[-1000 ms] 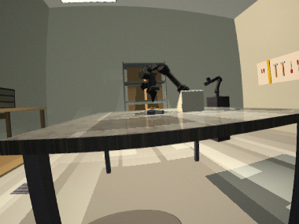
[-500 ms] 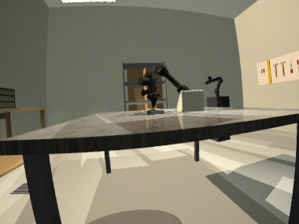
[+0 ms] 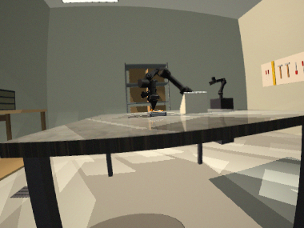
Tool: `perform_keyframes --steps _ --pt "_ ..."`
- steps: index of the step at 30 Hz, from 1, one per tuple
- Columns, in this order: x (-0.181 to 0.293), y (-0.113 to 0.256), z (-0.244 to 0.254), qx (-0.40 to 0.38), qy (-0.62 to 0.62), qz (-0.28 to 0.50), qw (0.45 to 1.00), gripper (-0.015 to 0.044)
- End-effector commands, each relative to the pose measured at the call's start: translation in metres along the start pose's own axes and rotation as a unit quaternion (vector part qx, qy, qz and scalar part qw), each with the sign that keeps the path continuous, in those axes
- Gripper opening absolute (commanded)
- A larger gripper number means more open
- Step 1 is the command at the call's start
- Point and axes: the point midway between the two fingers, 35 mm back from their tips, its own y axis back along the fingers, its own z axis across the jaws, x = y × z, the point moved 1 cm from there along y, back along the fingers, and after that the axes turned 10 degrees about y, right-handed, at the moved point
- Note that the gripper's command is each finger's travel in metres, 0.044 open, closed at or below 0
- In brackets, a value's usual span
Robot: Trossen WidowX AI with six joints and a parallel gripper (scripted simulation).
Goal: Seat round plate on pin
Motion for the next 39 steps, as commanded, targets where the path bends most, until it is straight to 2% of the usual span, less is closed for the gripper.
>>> perform_keyframes --steps 1,28,36,39 --pt "-0.005 0.0 -0.007 0.002 0.0 -0.001 1.0 0.0" --pt "-0.016 0.002 -0.033 0.003 0.0 -0.001 1.0 0.0" --pt "-0.013 0.045 -0.033 0.002 0.0 -0.001 1.0 0.0" --pt "-0.012 0.049 -0.032 0.002 0.0 -0.001 1.0 0.0"
